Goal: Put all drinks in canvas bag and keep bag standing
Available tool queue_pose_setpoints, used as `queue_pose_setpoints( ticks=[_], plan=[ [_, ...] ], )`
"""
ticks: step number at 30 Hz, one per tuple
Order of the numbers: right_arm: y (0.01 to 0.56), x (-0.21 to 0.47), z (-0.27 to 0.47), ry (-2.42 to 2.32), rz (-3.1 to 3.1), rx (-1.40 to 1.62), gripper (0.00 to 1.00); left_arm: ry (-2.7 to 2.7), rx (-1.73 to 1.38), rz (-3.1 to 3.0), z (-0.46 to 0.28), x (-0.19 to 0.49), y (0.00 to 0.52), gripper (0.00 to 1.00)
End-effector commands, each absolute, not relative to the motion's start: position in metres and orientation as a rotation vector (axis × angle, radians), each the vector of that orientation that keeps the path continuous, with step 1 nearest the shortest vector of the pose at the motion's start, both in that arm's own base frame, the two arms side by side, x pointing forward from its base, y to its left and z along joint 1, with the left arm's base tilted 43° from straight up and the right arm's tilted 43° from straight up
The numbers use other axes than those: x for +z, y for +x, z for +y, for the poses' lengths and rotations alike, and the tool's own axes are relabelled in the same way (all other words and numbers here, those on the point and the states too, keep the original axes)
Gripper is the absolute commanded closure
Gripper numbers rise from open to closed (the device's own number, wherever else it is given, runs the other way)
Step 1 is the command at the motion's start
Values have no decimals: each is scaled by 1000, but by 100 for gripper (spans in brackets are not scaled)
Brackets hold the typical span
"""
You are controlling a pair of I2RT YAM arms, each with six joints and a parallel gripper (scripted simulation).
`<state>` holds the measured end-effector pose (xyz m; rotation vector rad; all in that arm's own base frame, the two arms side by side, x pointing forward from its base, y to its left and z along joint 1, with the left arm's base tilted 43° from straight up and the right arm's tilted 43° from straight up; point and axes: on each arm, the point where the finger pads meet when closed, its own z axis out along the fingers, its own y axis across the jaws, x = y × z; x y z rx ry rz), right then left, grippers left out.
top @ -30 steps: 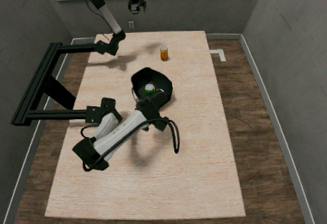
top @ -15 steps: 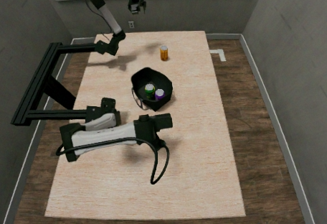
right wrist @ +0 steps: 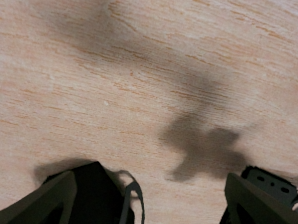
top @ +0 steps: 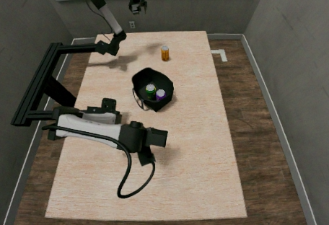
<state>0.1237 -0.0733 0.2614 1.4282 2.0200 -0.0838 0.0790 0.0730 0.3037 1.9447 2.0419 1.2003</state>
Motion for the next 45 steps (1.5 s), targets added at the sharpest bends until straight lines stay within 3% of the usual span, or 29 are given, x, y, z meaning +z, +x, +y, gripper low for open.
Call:
queue_pose_setpoints(
  ticks=[1, 45],
  plan=[
    [118, 275, -71, 1438, 1980, -10, 14, 1929, 1222, 2036, 70, 308, 75, 14],
    [83, 311, -74, 1555, 1705, 48, 14, 1929, 1222, 2036, 70, 308, 75, 14]
  ],
)
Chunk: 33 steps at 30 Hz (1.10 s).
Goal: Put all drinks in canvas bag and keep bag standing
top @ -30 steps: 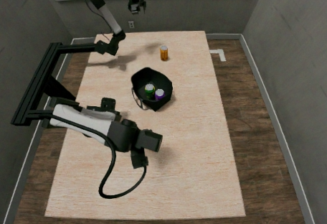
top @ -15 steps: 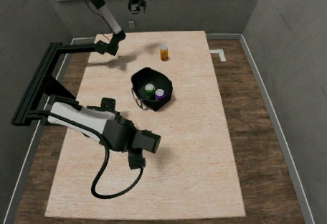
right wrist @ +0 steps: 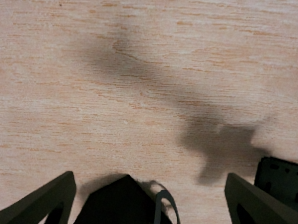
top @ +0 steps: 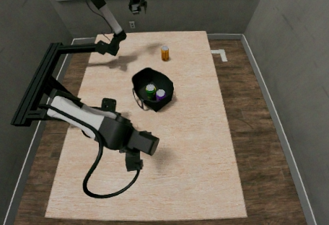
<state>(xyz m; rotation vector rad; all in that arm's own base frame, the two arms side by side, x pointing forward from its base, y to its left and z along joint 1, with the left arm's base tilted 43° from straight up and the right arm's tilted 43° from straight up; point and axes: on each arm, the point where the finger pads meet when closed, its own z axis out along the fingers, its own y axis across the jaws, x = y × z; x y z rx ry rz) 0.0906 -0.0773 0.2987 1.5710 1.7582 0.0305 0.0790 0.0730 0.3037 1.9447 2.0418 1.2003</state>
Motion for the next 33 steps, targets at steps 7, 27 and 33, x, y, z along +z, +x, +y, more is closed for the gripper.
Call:
queue_pose_setpoints(
  ticks=[7, 27, 33],
  plan=[
    [74, 316, -70, 1570, 1670, 56, 14, 1929, 1222, 2036, 70, 308, 75, 14],
    [76, 312, -73, 1588, 1669, 43, 14, 1929, 1222, 2036, 70, 308, 75, 16],
    [75, 312, -73, 1589, 1668, 42, 14, 1874, 1201, 2058, 82, 305, 100, 16]
  ],
)
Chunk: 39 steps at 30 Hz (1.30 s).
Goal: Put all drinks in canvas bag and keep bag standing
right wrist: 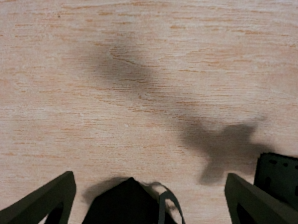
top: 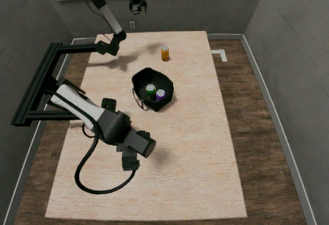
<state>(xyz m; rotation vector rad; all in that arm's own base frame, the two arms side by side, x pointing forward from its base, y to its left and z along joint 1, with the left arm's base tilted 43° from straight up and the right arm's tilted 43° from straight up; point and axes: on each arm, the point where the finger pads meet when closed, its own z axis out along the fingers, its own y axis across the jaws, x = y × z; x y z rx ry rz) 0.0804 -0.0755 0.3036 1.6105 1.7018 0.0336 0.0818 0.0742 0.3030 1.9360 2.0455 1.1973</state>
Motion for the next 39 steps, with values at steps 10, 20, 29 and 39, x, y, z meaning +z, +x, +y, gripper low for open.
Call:
queue_pose_setpoints(
  ticks=[10, 20, 29, 39],
  plan=[
    [75, 312, -73, 1589, 1668, 42, 14, 1439, 1166, 2128, 101, 305, 178, 16],
    [75, 312, -73, 1589, 1668, 42, 14, 1382, 1097, 2119, 94, 292, 211, 16],
    [75, 312, -73, 1589, 1668, 42, 14, 1176, 983, 2123, 76, 271, 265, 16],
    [75, 312, -73, 1589, 1668, 42, 14, 849, 771, 2102, 32, 237, 330, 16]
  ],
)
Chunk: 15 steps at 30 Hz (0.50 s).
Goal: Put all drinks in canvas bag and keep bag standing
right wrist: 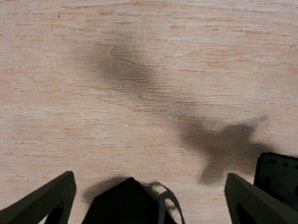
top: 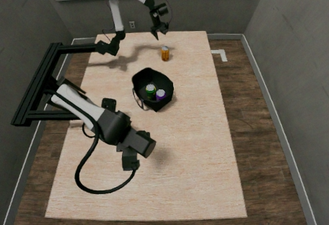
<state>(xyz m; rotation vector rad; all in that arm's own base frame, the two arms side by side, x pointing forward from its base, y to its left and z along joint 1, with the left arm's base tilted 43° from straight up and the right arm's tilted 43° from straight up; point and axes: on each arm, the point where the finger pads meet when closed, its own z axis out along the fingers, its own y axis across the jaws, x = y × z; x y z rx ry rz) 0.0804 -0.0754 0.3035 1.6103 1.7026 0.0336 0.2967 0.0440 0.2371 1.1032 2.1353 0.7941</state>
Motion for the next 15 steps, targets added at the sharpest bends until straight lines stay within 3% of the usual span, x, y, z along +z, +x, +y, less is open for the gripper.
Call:
queue_pose_setpoints(
  ticks=[1, 15],
  plan=[
    [75, 312, -73, 1589, 1668, 42, 14, 818, 742, 2098, 26, 233, 335, 16],
    [75, 312, -73, 1589, 1668, 42, 14, 872, 637, 2120, -8, 195, 344, 16]
  ],
)
